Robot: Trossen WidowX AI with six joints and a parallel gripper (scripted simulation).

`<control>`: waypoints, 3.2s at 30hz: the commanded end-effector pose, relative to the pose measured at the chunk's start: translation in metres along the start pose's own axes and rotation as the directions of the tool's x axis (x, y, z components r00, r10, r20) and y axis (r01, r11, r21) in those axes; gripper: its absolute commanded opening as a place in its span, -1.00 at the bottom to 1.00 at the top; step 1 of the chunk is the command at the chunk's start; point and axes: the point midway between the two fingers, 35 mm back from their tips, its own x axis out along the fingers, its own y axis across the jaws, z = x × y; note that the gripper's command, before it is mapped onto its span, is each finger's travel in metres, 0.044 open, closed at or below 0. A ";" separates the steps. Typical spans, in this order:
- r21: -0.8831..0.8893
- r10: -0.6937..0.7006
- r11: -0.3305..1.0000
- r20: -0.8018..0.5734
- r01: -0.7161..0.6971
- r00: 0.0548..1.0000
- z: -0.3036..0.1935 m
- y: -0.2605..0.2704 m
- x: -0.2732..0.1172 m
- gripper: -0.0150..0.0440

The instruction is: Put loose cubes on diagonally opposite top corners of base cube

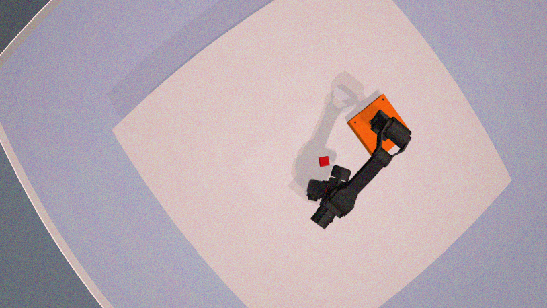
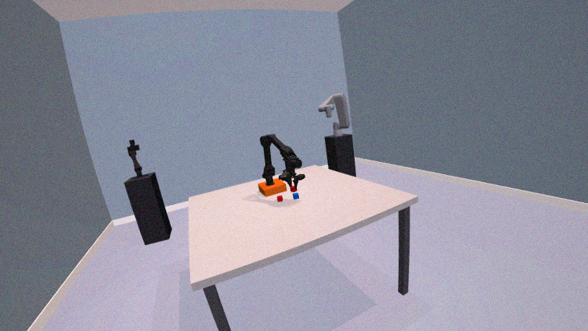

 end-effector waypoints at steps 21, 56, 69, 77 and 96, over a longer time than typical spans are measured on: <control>0.005 -0.012 1.000 0.001 0.012 1.000 0.000 -0.003 0.024 -0.14; 0.006 -0.011 1.000 -0.003 0.011 1.000 -0.001 -0.003 0.000 0.20; -0.029 -0.017 0.999 -0.005 0.017 1.000 0.000 -0.005 -0.005 0.38; -0.391 -0.017 0.920 -0.004 0.015 1.000 0.012 -0.020 -0.014 0.41; -0.965 -0.018 0.260 0.001 0.006 1.000 0.036 -0.059 -0.033 0.41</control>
